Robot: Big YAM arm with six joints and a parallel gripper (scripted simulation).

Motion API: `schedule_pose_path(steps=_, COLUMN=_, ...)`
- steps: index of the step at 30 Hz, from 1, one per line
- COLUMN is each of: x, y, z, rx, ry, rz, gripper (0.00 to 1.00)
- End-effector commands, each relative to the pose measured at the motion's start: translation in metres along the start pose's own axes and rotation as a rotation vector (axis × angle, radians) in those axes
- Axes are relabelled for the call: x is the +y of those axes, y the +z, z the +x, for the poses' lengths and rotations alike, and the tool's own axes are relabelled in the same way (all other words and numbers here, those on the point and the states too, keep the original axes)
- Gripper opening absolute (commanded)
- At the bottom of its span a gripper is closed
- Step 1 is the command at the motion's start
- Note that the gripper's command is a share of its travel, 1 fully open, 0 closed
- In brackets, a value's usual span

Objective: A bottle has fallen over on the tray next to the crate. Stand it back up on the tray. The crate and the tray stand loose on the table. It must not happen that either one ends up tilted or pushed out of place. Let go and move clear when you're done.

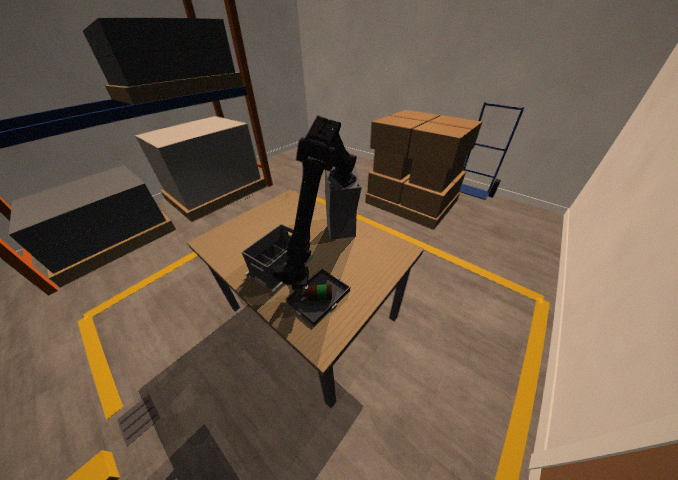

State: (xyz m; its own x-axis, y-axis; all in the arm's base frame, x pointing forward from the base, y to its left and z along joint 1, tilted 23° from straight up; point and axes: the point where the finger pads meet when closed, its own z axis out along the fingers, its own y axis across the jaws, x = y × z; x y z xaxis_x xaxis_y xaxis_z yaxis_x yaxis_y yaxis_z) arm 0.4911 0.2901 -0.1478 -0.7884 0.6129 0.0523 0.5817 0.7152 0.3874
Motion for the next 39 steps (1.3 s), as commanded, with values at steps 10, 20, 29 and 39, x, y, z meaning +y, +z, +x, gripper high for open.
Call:
schedule_pose_path(steps=10, x=0.0042, y=0.0102, z=0.0074, rx=0.003, ry=-0.007, rz=-0.002, gripper=0.61)
schedule_pose_path(steps=20, x=-0.0025, y=0.011, z=0.0111, rx=0.007, ry=-0.003, rz=0.006, gripper=0.61)
schedule_pose_path(steps=29, x=-0.0018, y=0.0107, z=0.0125, rx=0.007, ry=-0.005, rz=0.006, gripper=0.61)
schedule_pose_path(steps=39, x=-0.002, y=0.0107, z=0.0127, rx=0.007, ry=-0.005, rz=0.007, gripper=0.61)
